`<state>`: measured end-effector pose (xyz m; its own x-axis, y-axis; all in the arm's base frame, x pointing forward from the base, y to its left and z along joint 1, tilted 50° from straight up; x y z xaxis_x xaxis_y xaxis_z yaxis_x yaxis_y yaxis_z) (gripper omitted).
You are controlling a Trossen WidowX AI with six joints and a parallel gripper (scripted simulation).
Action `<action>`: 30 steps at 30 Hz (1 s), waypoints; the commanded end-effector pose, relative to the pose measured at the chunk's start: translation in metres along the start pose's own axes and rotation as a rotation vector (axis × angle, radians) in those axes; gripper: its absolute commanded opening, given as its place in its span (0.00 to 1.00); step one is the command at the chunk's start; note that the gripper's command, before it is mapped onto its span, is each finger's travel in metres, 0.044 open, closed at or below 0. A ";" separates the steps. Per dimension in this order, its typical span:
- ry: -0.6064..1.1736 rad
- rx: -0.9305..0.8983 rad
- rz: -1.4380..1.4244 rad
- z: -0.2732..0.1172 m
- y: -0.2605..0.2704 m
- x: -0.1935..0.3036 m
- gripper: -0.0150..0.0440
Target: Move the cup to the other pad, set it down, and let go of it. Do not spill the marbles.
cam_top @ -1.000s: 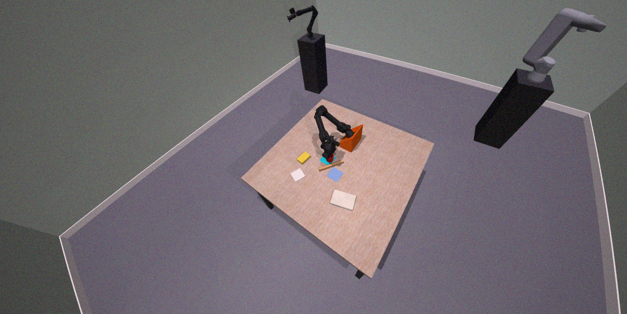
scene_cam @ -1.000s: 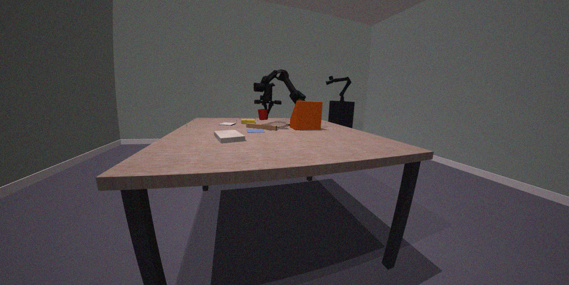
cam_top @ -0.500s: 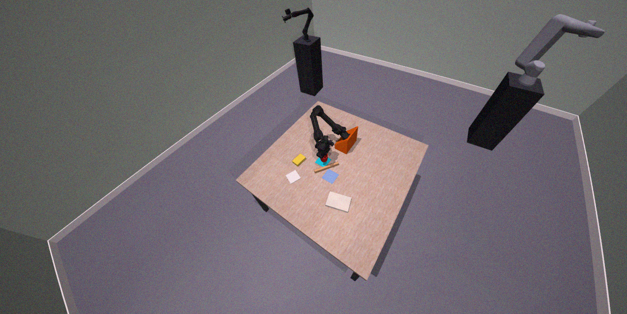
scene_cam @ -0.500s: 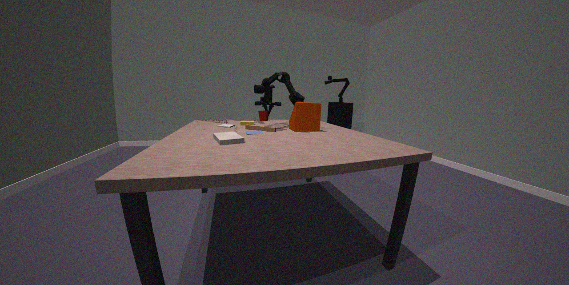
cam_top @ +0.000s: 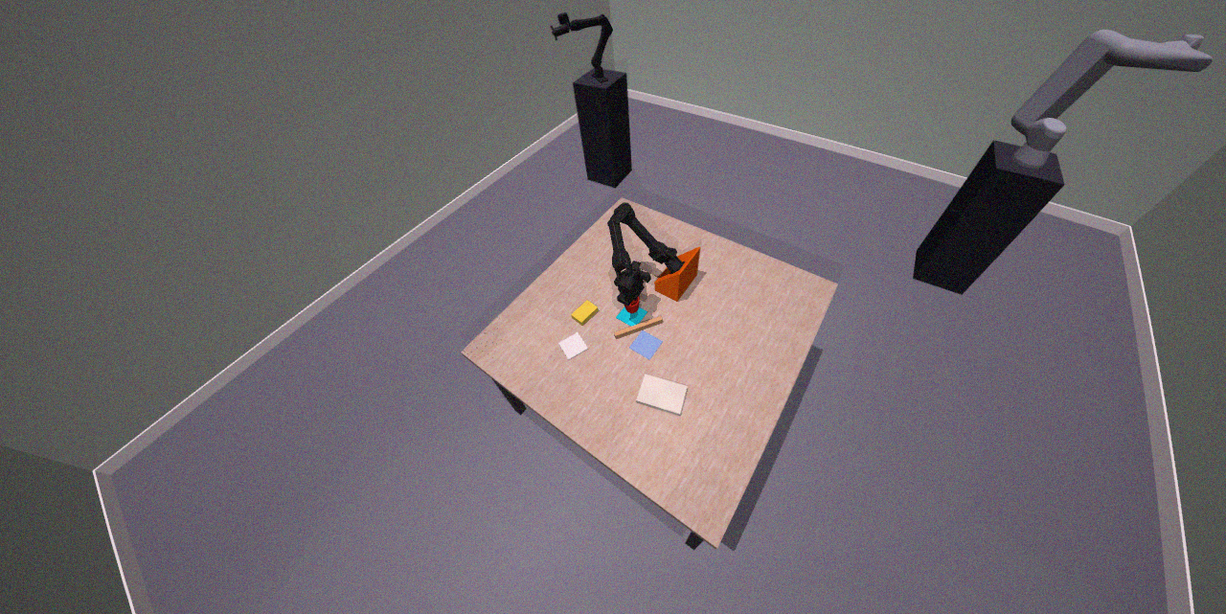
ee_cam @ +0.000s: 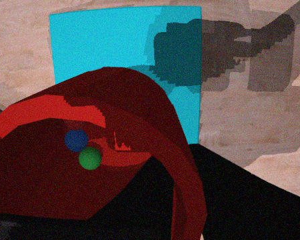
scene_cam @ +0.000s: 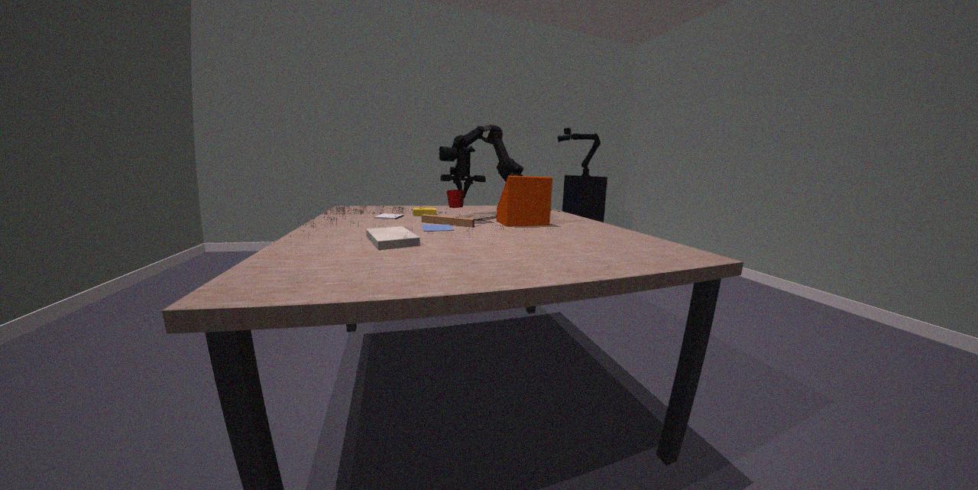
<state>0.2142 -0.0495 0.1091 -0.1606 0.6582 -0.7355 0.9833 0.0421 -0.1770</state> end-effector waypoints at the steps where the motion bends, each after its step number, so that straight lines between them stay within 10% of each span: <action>1: -0.005 0.004 -0.007 0.001 -0.004 -0.001 0.25; 30: -0.003 0.003 -0.007 0.032 -0.004 -0.002 0.25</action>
<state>0.2097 -0.0724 0.0934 -0.1609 0.6592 -0.7346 0.9834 0.0436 -0.1763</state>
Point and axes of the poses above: the point midway between the two fingers, 35 mm back from their tips, its own z axis out along the fingers, its own y axis across the jaws, x = y × z, the point moved 8 cm from there along -z, back along the fingers, and after that the axes turned 15 degrees about -z, right-handed, at the moved point
